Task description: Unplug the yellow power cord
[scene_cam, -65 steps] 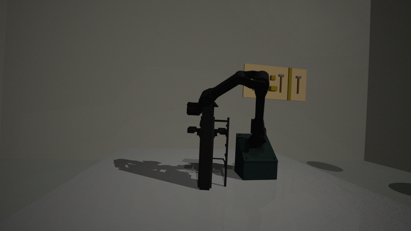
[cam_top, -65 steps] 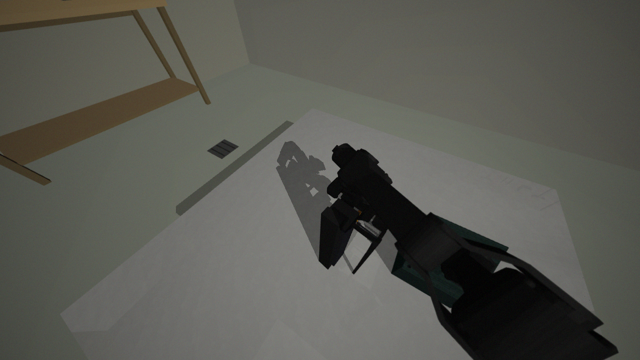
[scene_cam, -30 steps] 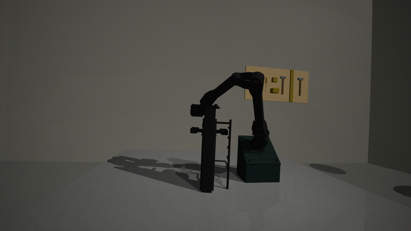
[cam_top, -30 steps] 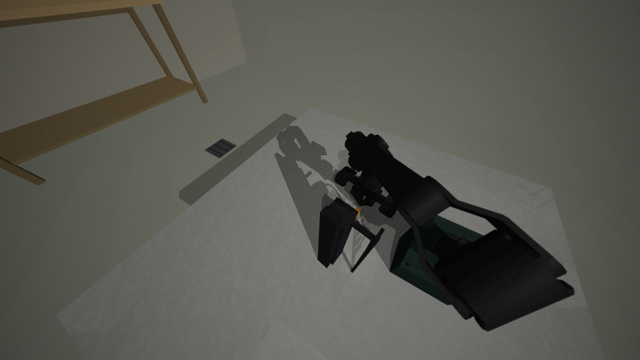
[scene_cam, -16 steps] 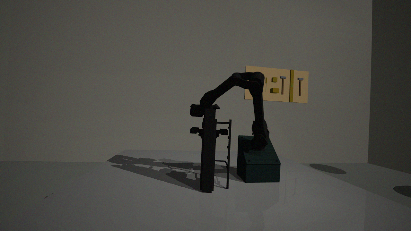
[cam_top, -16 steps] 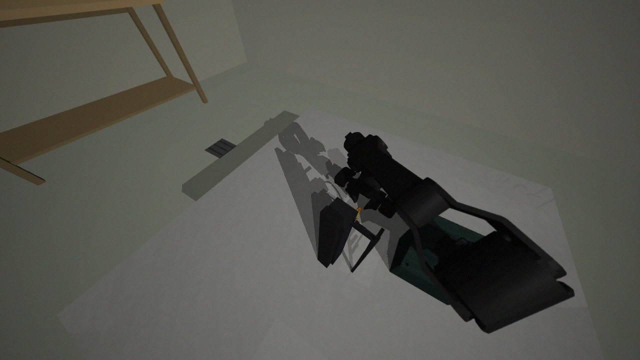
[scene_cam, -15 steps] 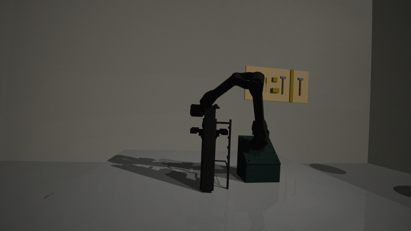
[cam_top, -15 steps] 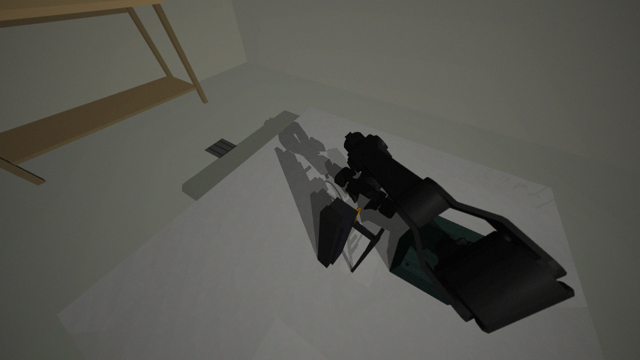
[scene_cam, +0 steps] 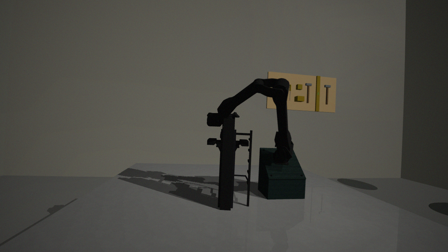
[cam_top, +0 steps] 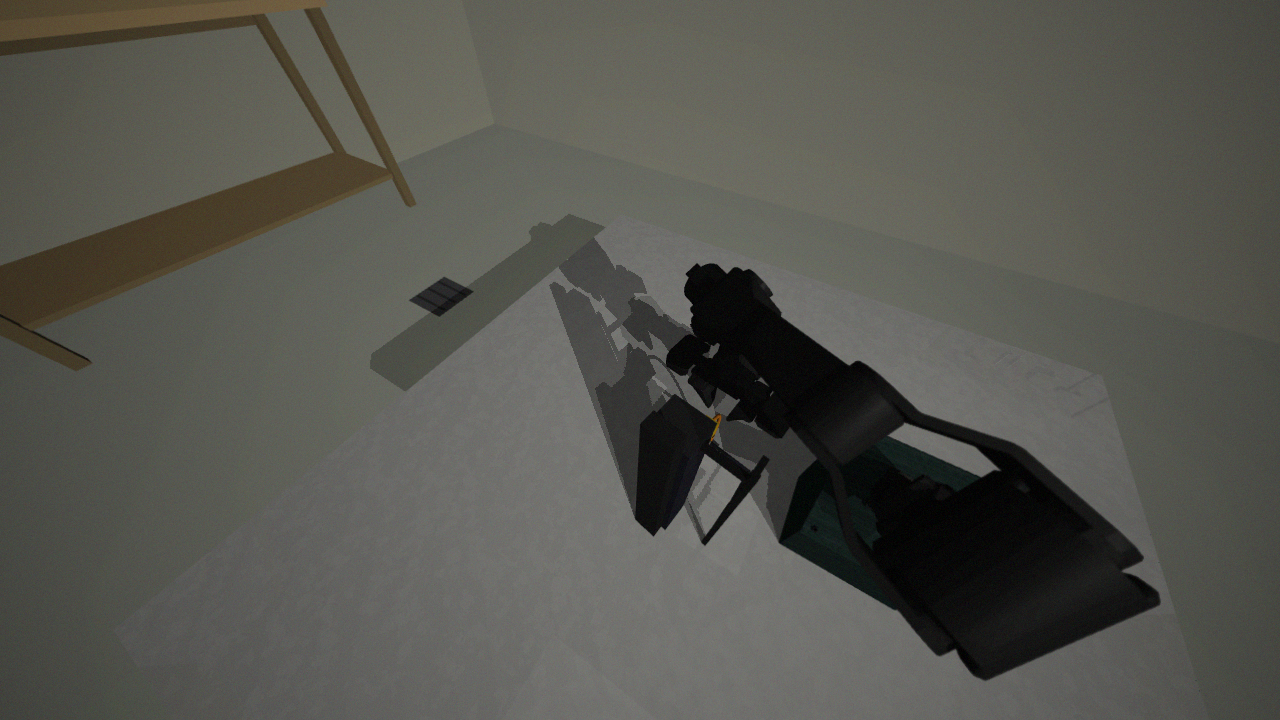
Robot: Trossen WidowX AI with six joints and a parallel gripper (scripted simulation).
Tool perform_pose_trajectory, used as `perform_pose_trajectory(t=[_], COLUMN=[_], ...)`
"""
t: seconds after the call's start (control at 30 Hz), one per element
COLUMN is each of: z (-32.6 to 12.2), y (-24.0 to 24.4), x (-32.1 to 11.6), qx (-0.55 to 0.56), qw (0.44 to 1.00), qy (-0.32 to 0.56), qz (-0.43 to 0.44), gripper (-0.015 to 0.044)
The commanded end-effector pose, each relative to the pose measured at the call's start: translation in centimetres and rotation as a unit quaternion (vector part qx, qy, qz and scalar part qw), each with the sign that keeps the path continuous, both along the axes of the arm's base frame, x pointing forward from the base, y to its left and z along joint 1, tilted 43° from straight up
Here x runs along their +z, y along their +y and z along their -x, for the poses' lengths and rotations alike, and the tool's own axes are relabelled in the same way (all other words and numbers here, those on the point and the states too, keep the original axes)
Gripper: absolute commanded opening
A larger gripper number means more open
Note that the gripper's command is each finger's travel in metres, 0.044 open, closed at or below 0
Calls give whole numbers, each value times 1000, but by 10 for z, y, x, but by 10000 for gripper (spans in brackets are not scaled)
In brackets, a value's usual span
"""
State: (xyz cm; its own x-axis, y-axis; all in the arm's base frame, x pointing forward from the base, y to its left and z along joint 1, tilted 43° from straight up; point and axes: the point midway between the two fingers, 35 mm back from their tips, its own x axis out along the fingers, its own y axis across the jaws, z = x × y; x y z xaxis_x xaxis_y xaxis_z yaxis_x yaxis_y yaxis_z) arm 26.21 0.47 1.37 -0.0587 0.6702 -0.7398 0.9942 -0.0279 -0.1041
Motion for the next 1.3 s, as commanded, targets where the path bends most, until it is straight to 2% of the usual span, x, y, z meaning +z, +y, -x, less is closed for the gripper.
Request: perform_pose_trajectory(t=[0.0, 0.47, 1.03, 1.17, 1.27], z=[-1, -2, -1, -2, -2], y=[6, 21, 29, 27, 27], x=[7, 21, 12, 14, 14], qx=[-3, -2, -2, 1, 1], qw=[1000, 1000, 1000, 1000, 1000], qy=[-3, -3, -3, -5, -5], qz=[-1, -2, -2, 0, 0], gripper=[160, 160, 160, 55, 35])
